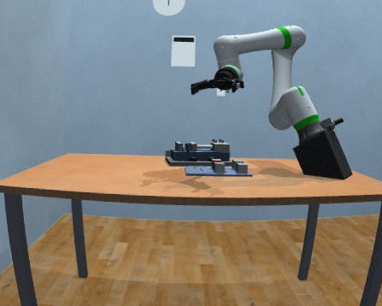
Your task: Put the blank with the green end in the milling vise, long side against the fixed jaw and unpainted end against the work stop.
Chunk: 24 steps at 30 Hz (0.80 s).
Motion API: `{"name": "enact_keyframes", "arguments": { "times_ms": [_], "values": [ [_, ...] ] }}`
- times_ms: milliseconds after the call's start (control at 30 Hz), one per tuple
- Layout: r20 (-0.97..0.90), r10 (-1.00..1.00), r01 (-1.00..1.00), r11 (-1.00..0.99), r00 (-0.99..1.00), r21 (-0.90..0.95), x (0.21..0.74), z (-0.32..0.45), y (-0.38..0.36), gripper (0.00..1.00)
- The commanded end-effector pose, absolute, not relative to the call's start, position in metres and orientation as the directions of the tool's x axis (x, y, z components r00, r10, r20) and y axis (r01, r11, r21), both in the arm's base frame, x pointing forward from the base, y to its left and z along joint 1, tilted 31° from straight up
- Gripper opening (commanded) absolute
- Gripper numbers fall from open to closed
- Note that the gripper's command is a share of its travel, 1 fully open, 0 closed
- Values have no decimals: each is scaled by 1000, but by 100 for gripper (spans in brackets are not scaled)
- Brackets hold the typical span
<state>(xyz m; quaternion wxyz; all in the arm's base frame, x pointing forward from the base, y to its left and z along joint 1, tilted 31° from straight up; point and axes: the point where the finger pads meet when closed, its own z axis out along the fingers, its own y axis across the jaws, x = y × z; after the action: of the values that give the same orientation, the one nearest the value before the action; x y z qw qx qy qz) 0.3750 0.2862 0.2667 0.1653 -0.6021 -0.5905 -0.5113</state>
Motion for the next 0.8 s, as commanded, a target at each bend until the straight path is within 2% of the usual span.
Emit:
{"name": "enact_keyframes", "arguments": {
  "times_ms": [0,133,600,767],
  "values": [
    [767,611,880,-234,-197,412,369,267,278,100],
    [775,594,881,-226,-215,416,370,270,276,100],
    [637,750,881,-169,-176,442,355,274,245,100],
    [641,743,887,-148,-192,437,355,276,241,100]
  ]
}}
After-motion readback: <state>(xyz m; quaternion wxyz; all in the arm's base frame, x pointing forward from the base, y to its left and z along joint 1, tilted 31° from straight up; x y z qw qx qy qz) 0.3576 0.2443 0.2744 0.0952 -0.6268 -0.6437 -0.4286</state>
